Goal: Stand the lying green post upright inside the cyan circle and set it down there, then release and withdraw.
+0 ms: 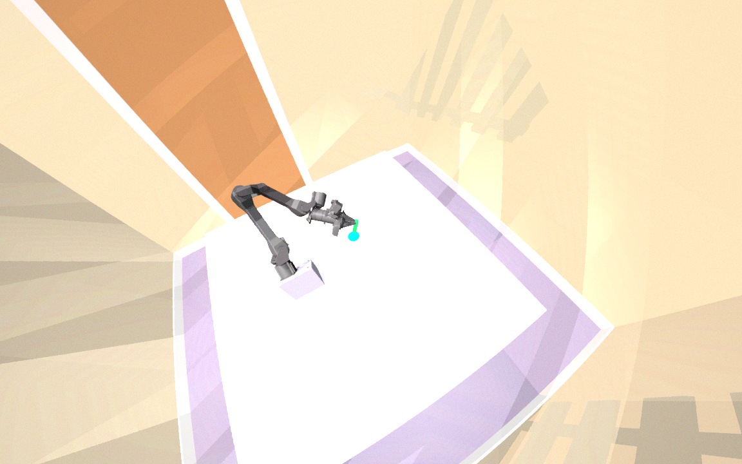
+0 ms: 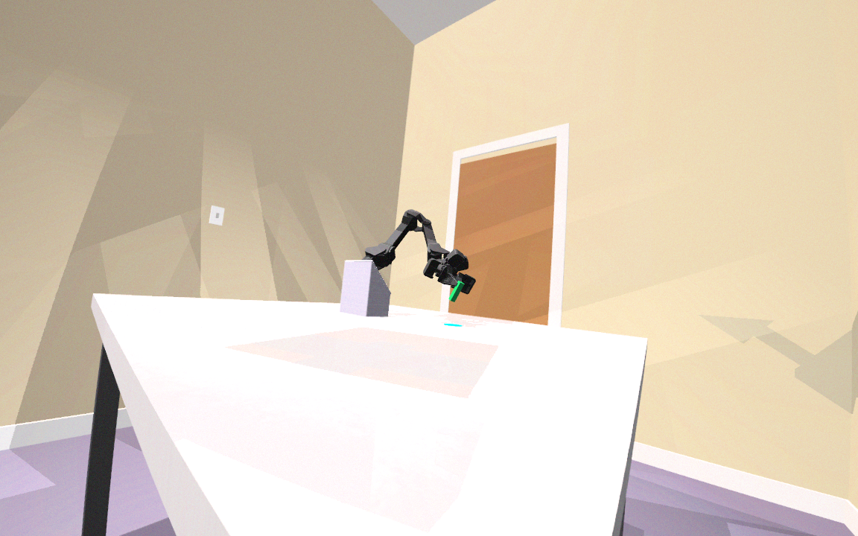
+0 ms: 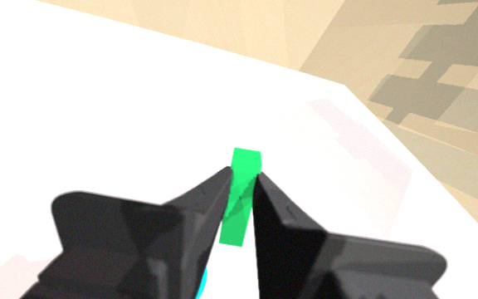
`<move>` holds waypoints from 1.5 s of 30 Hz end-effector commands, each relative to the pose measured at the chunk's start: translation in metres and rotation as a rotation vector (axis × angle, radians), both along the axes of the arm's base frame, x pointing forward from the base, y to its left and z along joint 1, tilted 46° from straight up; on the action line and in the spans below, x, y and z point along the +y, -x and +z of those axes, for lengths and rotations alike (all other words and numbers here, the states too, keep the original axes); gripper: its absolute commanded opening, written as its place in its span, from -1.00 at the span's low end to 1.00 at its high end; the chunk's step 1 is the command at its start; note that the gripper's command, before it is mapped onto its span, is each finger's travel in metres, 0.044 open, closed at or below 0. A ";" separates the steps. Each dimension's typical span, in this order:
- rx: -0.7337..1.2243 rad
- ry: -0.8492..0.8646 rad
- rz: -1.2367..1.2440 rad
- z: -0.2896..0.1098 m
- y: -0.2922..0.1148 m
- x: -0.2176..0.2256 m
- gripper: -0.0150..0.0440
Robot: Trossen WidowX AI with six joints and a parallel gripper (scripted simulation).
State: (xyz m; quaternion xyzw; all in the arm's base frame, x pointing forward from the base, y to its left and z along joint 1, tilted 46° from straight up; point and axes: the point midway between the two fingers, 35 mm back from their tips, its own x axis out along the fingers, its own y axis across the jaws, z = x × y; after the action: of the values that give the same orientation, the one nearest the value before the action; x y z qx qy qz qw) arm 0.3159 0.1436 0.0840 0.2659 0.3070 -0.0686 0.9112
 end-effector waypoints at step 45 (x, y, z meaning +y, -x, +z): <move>-0.302 -0.175 -0.197 0.030 0.028 -0.011 -0.42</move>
State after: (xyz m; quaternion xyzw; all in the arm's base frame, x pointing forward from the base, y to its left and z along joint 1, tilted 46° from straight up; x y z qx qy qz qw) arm 0.2912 0.1346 0.1094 0.3653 0.1592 -0.0886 0.9129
